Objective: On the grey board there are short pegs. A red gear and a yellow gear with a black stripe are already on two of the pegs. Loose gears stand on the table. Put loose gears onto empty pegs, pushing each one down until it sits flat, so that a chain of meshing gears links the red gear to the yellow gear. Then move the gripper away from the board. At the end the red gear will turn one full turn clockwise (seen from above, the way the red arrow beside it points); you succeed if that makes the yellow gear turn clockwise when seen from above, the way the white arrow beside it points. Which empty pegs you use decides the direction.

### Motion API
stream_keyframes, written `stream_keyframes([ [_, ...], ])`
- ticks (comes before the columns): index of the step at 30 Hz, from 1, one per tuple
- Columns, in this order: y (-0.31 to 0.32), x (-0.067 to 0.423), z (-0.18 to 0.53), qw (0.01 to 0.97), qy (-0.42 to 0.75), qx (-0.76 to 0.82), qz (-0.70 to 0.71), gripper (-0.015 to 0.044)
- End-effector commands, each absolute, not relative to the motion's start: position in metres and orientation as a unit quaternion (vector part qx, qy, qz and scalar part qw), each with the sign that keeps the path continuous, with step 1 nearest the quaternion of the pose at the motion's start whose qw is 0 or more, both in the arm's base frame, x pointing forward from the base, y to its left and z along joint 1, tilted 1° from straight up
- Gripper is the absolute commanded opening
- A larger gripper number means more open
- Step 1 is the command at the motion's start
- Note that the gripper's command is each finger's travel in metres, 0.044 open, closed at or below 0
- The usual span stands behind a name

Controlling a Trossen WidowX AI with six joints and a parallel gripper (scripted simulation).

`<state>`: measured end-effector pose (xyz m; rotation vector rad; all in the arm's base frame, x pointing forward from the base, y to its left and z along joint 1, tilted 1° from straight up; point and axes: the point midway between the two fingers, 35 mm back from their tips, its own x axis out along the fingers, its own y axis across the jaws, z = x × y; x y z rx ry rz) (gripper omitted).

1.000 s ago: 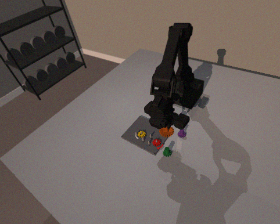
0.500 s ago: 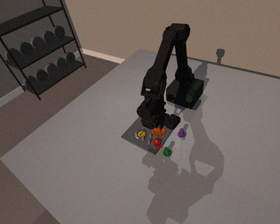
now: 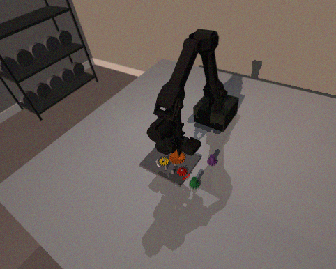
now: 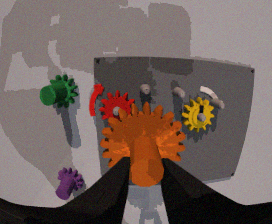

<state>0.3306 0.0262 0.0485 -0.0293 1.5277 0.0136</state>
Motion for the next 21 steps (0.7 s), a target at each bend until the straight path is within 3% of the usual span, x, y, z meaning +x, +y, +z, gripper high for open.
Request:
stream_keyframes([
  [1,0.016,0.330,0.041,0.719,0.695,-0.015,0.006,0.0000],
  [21,0.005,0.330,0.041,0.719,0.695,-0.016,0.005,0.0000],
])
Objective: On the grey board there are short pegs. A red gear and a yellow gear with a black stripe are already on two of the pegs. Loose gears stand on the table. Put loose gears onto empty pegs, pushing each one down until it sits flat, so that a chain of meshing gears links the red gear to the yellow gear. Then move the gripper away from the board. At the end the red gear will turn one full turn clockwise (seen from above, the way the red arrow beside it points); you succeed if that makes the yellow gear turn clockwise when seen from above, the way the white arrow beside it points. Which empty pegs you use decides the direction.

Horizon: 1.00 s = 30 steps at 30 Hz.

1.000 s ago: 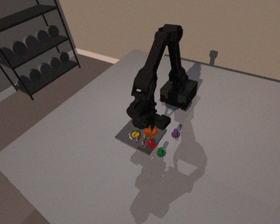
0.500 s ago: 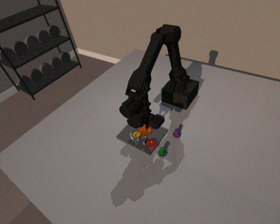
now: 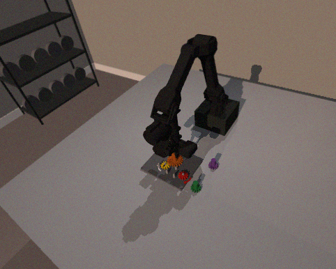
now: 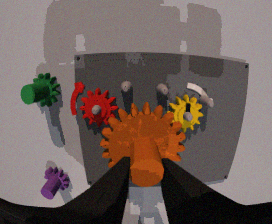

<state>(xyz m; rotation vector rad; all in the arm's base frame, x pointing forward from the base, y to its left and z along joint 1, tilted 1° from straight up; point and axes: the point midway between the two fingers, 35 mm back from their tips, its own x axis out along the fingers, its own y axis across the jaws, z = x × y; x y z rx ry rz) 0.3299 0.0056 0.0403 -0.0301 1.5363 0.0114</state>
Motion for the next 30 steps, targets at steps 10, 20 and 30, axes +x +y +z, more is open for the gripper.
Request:
stream_keyframes([
  [10,0.005,0.330,0.040,0.719,0.695,-0.020,0.009,0.0000],
  [20,0.005,0.330,0.027,0.717,0.693,-0.059,0.047,0.0000],
  [30,0.004,0.331,0.012,0.718,0.694,-0.049,0.038,0.0000],
])
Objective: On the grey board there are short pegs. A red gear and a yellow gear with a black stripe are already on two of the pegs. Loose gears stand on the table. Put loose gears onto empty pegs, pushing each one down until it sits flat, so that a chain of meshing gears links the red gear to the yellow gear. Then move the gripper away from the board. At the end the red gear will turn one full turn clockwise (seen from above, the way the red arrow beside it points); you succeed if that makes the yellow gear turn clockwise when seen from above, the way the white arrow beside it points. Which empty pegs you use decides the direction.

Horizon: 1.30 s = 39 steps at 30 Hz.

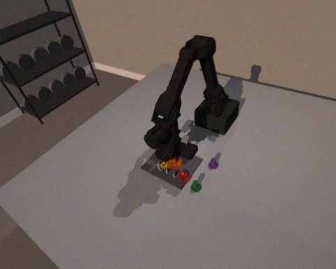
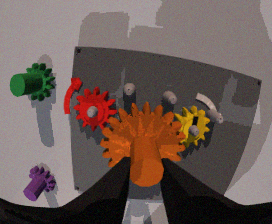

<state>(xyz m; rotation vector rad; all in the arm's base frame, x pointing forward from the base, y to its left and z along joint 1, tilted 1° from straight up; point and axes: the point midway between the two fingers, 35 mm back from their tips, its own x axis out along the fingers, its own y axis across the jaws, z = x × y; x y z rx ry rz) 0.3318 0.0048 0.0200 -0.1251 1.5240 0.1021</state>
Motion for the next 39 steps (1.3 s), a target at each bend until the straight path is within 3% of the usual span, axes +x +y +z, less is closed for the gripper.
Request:
stream_keyframes([
  [1,0.004,0.331,0.011,0.718,0.694,-0.045,0.033,0.0000],
  [18,0.004,0.331,-0.004,0.718,0.693,0.036,-0.044,0.0000],
  [39,0.004,0.331,-0.007,0.716,0.692,-0.071,0.059,0.0000],
])
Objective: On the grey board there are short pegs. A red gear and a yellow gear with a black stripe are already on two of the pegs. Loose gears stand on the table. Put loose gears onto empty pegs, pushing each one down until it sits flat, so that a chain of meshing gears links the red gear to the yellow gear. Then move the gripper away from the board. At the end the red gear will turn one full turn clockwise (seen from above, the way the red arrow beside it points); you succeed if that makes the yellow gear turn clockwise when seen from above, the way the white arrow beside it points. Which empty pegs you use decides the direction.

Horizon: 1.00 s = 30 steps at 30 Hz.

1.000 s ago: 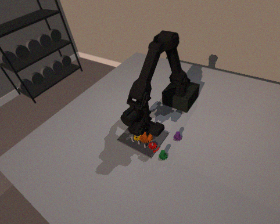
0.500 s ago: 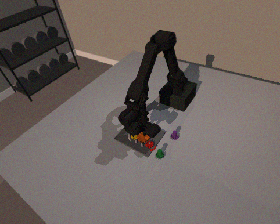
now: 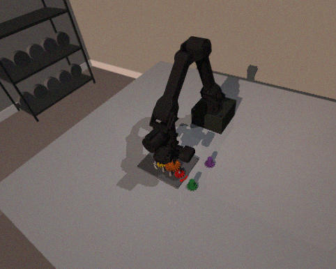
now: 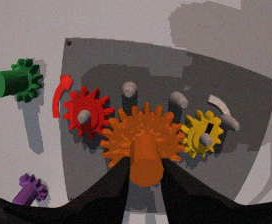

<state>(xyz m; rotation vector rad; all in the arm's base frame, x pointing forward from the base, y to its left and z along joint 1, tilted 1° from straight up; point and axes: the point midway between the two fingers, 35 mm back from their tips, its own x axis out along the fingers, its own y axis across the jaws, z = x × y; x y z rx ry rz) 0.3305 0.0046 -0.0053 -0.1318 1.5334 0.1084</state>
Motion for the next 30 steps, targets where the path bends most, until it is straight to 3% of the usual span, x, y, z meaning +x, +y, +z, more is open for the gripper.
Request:
stream_keyframes([
  [1,0.0036,0.3311,-0.0069,0.716,0.692,-0.072,0.059,0.0000],
  [30,0.0042,0.3319,-0.0107,0.719,0.693,0.034,-0.042,0.0000],
])
